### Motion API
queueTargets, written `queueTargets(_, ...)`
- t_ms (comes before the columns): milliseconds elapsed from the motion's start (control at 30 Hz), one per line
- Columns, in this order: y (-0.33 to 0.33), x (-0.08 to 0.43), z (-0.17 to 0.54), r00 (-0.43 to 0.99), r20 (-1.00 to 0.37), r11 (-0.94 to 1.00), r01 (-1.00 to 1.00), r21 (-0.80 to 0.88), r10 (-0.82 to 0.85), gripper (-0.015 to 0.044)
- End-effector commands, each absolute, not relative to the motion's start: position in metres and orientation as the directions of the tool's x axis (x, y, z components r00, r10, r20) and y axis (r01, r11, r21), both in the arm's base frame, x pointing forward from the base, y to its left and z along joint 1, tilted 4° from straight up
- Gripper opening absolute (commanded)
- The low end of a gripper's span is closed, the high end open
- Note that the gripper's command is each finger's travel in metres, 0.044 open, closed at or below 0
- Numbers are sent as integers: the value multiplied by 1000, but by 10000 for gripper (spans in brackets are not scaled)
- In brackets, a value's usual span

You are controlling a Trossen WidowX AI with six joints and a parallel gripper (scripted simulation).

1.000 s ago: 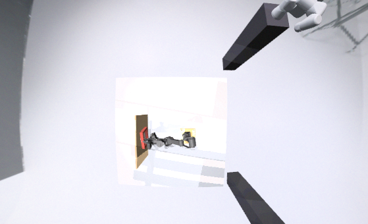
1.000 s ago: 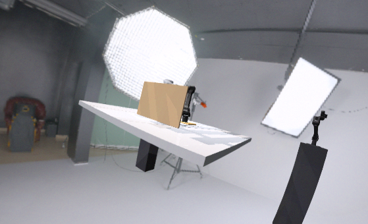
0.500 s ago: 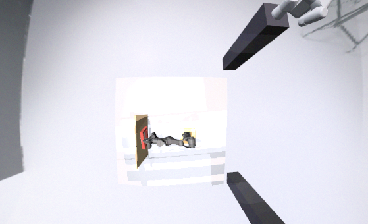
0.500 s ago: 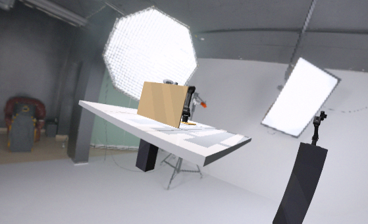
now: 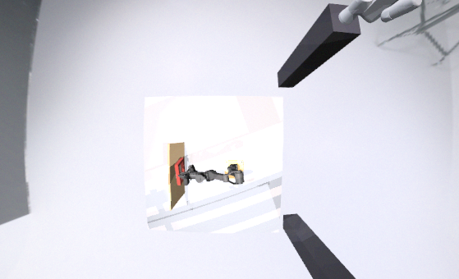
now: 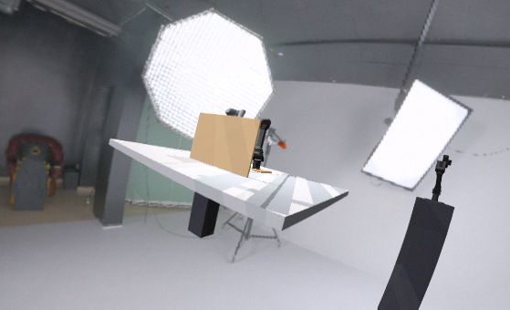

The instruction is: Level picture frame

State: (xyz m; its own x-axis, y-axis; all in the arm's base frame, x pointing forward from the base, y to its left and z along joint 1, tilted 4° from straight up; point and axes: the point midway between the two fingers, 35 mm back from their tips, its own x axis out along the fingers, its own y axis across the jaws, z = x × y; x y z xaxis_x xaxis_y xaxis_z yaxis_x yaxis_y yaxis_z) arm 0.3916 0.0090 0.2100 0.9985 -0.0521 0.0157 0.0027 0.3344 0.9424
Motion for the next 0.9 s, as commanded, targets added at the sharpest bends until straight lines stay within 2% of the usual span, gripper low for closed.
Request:
queueTargets(0,9,392,210,999,16,329,2,944,-52,0)
queueTargets(867,8,392,210,999,15,173,-6,985,-51,0)
